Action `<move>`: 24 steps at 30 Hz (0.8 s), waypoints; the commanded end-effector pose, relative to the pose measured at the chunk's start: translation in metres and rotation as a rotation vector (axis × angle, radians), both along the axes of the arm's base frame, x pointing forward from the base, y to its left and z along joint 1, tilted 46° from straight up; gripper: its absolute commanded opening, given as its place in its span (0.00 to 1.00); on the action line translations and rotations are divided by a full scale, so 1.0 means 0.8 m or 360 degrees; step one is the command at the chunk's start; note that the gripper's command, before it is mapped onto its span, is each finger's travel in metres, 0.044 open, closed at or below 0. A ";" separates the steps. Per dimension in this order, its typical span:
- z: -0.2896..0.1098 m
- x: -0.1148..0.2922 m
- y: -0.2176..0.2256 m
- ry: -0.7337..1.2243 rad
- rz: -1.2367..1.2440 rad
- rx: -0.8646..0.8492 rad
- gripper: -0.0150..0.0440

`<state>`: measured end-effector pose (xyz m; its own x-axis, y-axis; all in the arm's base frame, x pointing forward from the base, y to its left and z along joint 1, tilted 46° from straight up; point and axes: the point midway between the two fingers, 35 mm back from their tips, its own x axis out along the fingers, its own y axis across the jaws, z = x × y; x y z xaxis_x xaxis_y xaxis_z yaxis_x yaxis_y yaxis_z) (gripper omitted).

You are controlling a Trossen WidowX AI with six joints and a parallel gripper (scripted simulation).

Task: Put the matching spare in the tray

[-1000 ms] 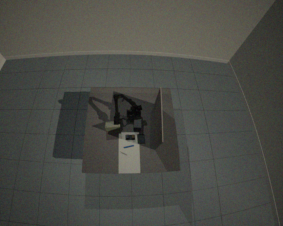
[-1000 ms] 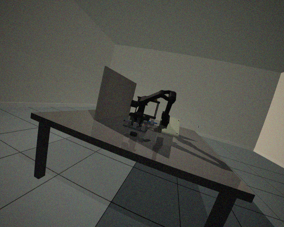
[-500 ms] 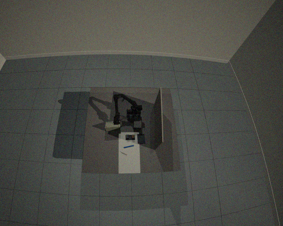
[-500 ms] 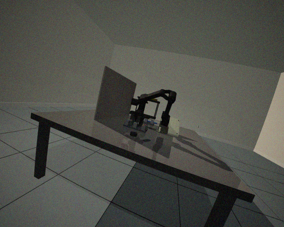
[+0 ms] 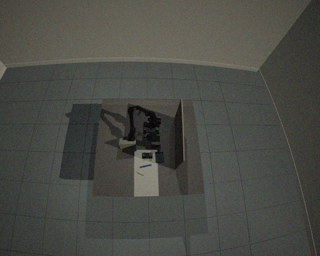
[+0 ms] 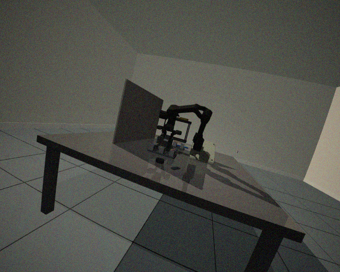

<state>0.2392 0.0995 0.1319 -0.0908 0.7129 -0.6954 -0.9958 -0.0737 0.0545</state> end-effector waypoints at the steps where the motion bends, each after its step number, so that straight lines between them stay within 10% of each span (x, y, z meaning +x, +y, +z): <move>1: 0.001 0.000 -0.001 0.0000 0.0000 0.0000 0.25; 24: 0.036 0.029 -0.071 0.0011 -0.0017 -0.0028 0.25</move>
